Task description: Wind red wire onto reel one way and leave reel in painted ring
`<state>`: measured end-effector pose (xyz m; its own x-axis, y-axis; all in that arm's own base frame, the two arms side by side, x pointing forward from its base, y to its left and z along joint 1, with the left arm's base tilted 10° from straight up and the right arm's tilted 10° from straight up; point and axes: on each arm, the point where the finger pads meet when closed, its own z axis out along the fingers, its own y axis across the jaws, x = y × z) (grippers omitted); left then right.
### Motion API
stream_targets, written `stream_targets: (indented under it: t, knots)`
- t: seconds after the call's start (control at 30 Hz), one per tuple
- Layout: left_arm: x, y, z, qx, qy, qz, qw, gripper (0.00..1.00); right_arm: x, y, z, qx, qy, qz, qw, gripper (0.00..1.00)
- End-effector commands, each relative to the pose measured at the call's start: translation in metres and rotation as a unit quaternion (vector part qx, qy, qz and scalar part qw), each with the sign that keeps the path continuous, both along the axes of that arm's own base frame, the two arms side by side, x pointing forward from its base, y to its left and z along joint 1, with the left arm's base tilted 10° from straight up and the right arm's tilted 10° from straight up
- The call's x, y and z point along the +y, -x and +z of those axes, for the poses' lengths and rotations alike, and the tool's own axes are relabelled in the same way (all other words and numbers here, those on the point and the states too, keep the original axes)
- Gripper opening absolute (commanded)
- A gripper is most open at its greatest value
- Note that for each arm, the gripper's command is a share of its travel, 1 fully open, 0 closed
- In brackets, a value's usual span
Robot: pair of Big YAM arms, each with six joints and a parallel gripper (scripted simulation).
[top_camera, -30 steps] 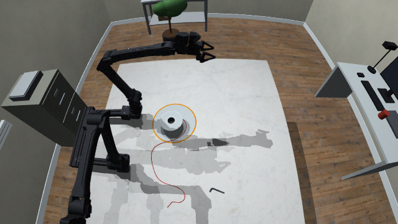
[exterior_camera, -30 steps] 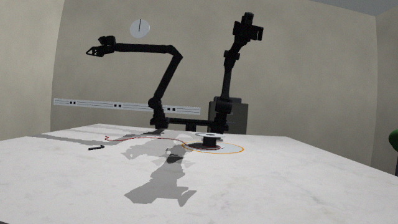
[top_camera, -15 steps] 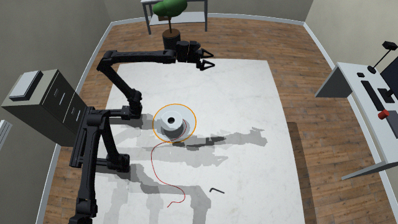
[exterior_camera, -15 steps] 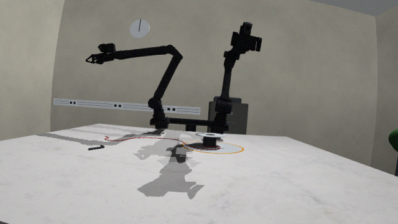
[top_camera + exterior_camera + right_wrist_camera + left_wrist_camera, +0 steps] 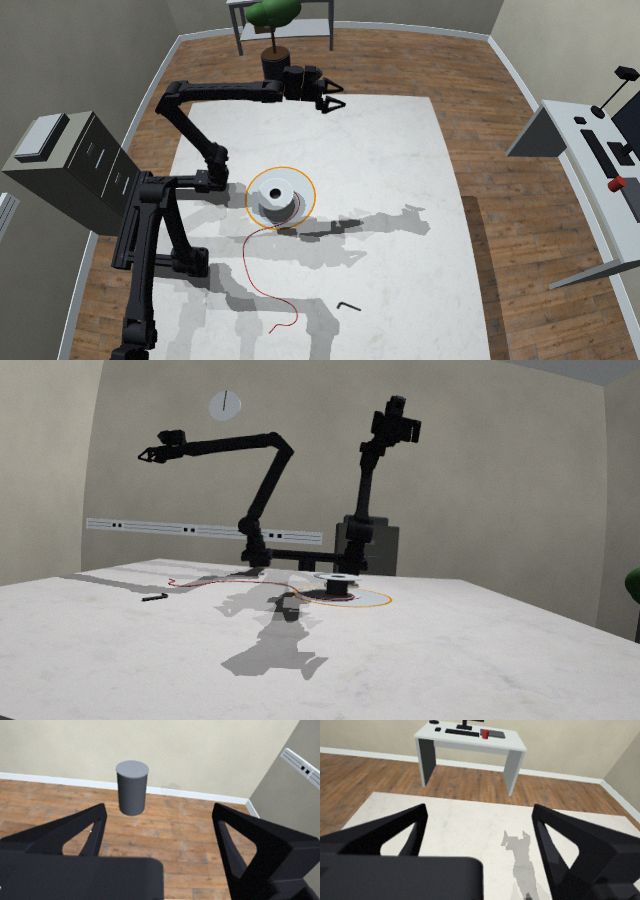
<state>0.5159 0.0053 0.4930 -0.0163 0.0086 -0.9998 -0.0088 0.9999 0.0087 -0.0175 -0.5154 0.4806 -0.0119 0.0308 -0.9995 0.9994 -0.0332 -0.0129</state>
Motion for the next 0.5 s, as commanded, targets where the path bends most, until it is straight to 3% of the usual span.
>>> stream_targets:
  t: [0.0, 0.47]
  knots:
    - [-0.0058, -0.0034, -0.0007, -0.008, 0.004, -0.004, 1.000, 1.00, -0.0033, 0.0054, 0.0116, -0.006, 0.015, -0.005, 1.000, 1.00]
    - [-0.0058, -0.0034, -0.0007, -0.008, 0.004, -0.004, 1.000, 1.00, -0.0050, 0.0004, 0.0063, -0.015, 0.008, 0.000, 1.000, 0.99]
